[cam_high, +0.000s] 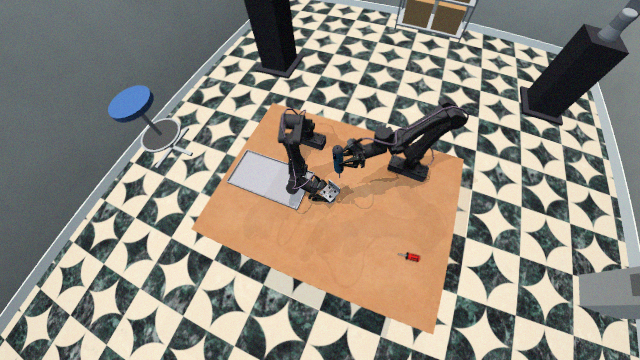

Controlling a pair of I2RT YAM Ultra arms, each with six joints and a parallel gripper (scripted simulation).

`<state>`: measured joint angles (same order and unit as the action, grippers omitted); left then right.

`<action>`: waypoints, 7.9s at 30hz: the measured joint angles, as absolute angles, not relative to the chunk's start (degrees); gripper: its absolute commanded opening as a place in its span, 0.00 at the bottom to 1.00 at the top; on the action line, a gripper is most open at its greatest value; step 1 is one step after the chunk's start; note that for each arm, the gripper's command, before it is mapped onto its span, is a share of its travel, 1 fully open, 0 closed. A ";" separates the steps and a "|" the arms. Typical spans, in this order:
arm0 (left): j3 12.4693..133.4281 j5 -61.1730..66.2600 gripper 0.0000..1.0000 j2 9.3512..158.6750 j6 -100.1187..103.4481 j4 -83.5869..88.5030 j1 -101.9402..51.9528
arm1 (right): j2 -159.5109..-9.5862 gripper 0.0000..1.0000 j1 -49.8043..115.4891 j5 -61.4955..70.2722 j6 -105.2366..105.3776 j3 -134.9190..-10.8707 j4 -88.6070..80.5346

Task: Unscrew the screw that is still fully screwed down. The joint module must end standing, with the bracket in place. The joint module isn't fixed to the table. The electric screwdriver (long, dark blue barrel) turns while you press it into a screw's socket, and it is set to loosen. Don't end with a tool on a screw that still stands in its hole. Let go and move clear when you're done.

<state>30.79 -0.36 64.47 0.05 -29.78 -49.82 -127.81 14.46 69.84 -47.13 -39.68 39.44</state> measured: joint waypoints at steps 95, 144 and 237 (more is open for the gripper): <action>37.50 -0.21 0.42 75.05 0.03 -36.91 -49.47 | -127.81 0.59 14.46 69.84 -47.13 -39.68 39.44; 35.18 -0.21 0.42 77.95 0.05 -44.71 -49.47 | -127.81 0.59 14.46 69.84 -47.13 -39.68 39.44; 30.70 -0.49 0.42 80.51 0.25 -49.67 -49.82 | -127.81 0.59 14.46 69.84 -47.13 -39.68 39.44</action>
<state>30.70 -0.49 80.51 0.25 -49.67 -49.82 -127.81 14.46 69.84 -47.13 -39.68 39.44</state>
